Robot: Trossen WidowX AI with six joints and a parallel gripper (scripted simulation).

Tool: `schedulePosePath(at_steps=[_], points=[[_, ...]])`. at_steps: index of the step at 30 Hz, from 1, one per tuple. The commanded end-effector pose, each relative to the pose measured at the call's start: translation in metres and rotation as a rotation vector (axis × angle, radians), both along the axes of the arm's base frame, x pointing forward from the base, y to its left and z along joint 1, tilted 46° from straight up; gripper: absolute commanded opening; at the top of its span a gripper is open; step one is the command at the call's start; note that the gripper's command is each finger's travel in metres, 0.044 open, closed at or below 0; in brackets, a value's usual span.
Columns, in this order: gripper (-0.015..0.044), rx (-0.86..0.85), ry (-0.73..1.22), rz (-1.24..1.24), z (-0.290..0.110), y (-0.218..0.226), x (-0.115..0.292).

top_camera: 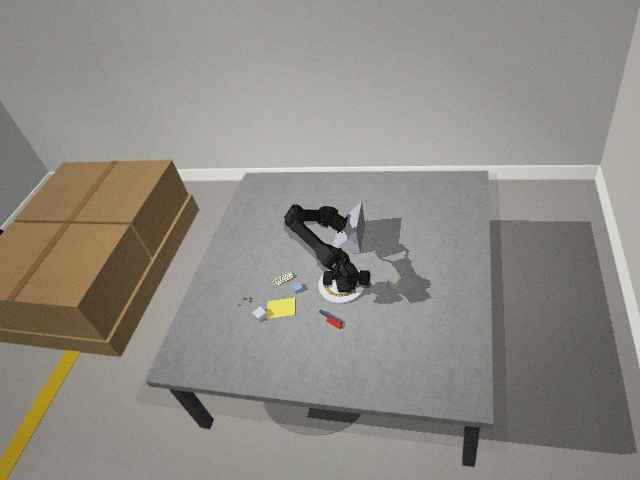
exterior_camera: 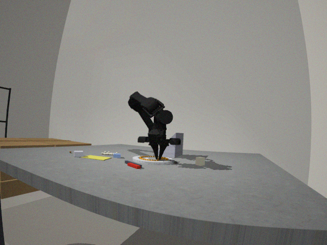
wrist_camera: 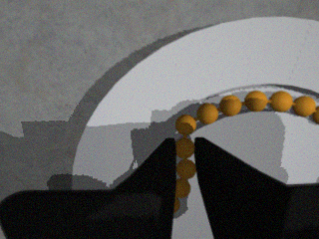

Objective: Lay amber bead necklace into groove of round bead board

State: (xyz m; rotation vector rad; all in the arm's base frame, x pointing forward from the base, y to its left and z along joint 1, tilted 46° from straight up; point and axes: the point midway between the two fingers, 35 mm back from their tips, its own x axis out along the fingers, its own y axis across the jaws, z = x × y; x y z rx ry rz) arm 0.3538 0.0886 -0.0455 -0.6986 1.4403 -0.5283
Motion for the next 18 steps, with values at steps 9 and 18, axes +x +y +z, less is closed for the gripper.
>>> schedulePosePath(at_steps=[9, 18], points=[[0.0000, 0.000, 0.000, 0.000, 0.0005, 0.0004, 0.0000], [0.0000, -0.005, 0.003, 0.003, 0.0023, 0.0064, 0.0001]])
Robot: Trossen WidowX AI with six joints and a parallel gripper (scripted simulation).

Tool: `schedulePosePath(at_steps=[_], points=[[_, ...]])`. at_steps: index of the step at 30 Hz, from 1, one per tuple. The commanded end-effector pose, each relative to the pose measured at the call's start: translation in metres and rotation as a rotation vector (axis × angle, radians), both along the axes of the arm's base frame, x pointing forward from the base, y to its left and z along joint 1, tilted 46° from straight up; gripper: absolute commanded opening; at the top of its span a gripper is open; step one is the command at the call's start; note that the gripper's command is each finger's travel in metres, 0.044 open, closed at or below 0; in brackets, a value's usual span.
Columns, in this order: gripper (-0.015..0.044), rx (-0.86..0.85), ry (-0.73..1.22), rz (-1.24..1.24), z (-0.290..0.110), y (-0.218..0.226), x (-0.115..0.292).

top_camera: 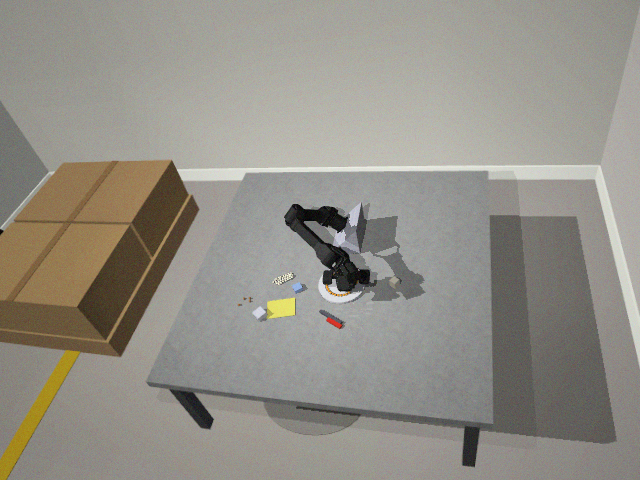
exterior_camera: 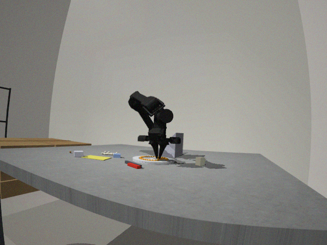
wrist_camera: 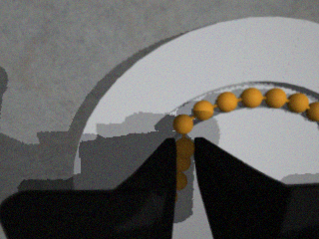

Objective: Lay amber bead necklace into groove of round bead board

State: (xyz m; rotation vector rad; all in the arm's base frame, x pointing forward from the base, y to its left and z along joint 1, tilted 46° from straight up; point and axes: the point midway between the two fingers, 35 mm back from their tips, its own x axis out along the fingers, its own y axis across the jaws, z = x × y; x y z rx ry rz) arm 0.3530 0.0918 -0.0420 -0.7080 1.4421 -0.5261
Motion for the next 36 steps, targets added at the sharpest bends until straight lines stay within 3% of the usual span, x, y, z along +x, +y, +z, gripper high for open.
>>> schedulePosePath(at_steps=[1, 17, 33, 36], points=[[0.0000, 0.000, -0.003, -0.002, -0.0031, 0.0051, 0.0015], [0.0000, 0.000, -0.003, -0.002, -0.0115, 0.0019, 0.0030], [0.0420, 0.000, -0.003, -0.002, -0.0060, 0.0076, 0.0024], [0.0440, 0.000, -0.003, -0.002, -0.0061, 0.0076, 0.0028]])
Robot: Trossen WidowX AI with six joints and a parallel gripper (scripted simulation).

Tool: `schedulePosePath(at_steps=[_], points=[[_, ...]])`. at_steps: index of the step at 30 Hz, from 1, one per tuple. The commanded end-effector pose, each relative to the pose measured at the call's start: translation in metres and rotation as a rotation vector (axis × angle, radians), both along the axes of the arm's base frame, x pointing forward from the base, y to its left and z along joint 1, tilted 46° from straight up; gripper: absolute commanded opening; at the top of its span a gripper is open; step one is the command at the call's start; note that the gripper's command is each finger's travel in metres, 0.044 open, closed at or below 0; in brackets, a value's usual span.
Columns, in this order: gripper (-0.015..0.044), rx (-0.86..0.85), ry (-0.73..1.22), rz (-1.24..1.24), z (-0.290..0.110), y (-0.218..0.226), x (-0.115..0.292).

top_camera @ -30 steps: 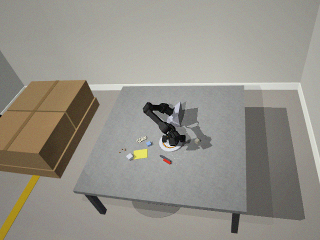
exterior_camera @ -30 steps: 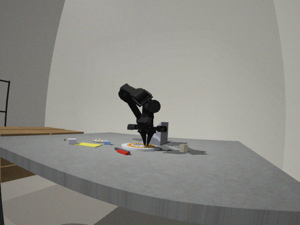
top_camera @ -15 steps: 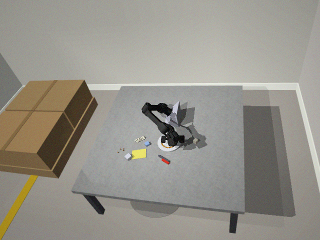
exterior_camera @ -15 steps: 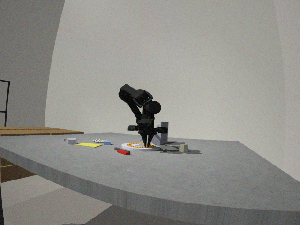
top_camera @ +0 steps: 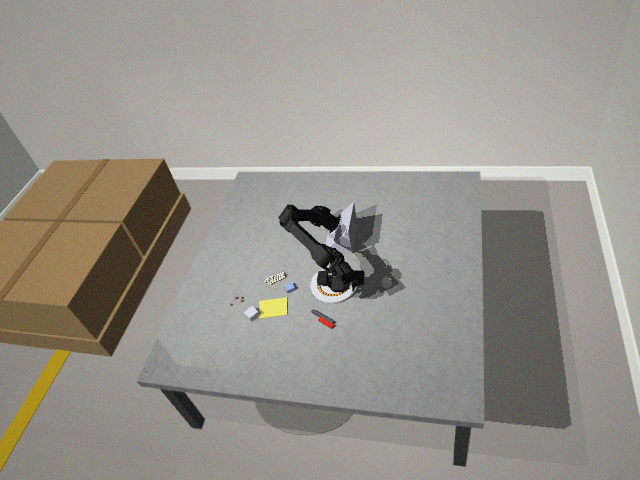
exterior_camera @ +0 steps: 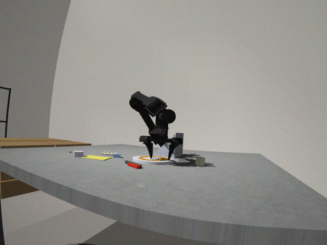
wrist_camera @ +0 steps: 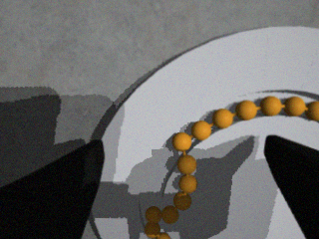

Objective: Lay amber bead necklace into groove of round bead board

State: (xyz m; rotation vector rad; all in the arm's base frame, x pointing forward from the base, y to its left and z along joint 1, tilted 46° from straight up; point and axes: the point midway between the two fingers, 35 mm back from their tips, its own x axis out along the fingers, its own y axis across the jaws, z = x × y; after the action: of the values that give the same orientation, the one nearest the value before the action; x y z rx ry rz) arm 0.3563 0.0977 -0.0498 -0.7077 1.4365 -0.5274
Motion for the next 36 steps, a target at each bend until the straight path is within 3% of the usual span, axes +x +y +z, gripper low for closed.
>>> schedulePosePath(at_steps=[1, 17, 29, 36], points=[[0.0440, 0.001, 0.003, -0.004, 0.002, 0.002, 0.000], [0.0440, 0.001, 0.003, -0.004, 0.002, 0.002, 0.000], [0.0125, -0.008, 0.100, 0.092, 0.025, 0.022, -0.014], [0.0120, -0.009, 0.100, 0.092, 0.014, 0.011, -0.013]])
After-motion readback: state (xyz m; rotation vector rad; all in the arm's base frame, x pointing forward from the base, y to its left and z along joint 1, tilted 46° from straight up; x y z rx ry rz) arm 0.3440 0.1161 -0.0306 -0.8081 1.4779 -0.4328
